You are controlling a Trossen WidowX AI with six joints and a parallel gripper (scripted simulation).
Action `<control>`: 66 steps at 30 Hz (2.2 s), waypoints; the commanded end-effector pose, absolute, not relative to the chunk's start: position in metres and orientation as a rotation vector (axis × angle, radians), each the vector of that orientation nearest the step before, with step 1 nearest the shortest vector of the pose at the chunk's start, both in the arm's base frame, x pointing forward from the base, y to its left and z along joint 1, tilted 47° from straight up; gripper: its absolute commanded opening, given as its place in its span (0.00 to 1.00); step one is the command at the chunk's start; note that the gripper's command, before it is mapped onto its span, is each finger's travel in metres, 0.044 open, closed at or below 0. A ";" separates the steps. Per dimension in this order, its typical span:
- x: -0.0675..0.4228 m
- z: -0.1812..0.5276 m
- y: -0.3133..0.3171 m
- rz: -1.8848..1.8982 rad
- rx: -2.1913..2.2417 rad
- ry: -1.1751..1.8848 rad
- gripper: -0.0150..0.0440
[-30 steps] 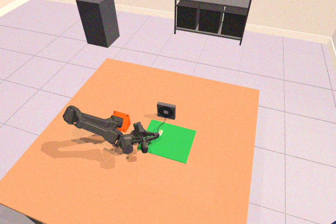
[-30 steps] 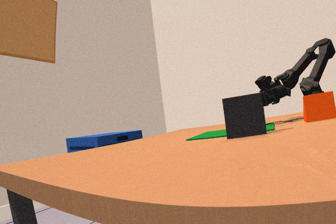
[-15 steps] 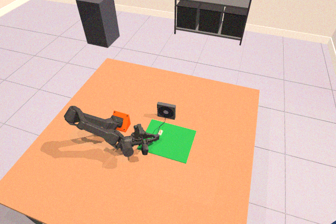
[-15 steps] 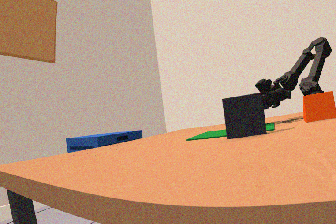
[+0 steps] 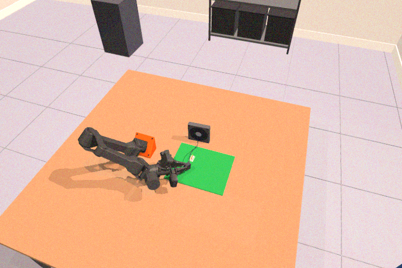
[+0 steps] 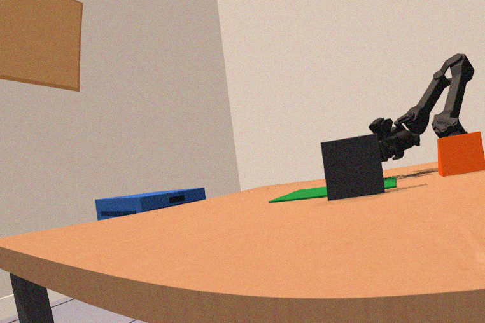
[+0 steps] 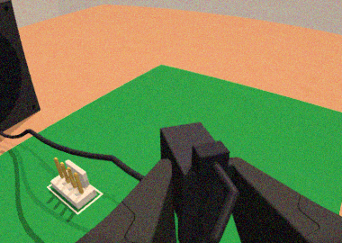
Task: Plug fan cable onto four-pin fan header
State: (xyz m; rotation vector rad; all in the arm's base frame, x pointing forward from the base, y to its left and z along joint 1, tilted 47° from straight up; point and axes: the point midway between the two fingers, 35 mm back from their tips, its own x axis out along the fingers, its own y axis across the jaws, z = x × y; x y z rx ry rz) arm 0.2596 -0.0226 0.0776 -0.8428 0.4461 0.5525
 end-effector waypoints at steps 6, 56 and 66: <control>0.259 0.071 -0.028 0.558 -0.839 0.448 0.25; 0.260 0.056 -0.046 0.554 -0.844 0.449 0.25; 0.260 0.056 -0.046 0.554 -0.844 0.449 0.25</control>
